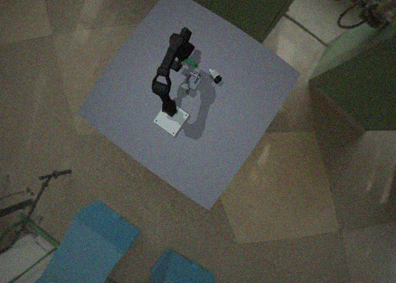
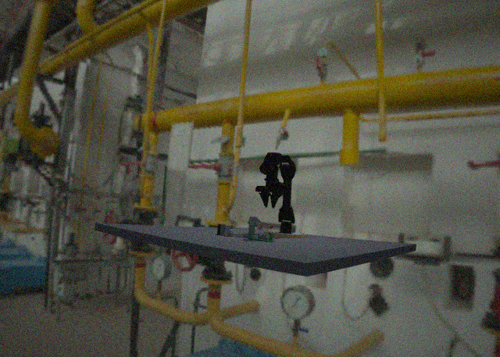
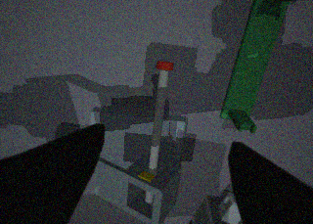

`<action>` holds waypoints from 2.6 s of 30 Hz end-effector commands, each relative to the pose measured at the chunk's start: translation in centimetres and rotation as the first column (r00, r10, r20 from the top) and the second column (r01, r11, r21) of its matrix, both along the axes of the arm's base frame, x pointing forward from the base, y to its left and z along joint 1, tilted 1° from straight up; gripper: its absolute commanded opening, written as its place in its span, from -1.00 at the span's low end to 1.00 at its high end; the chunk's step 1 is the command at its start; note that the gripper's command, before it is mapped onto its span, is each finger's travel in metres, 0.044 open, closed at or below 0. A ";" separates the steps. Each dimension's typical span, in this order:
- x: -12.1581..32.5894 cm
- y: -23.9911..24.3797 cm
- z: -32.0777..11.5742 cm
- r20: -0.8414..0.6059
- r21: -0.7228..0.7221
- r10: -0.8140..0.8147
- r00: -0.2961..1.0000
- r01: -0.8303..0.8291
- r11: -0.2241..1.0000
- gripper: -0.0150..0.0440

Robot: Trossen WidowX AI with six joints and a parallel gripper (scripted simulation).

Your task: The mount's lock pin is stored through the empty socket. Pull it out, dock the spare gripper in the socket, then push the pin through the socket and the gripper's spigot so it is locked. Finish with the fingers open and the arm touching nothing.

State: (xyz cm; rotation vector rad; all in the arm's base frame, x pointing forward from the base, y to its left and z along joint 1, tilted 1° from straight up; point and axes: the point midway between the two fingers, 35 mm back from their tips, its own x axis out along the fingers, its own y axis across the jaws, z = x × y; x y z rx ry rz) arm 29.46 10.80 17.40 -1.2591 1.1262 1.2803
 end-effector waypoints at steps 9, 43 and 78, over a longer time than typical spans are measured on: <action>-0.4 -0.6 -6.0 -0.012 -0.012 0.005 1.000 -0.005 1.000 0.53; -0.3 -0.3 -11.5 -0.012 -0.011 0.005 1.000 -0.005 1.000 0.53; -0.3 -0.2 -11.8 -0.014 0.006 0.006 1.000 -0.006 1.000 -0.49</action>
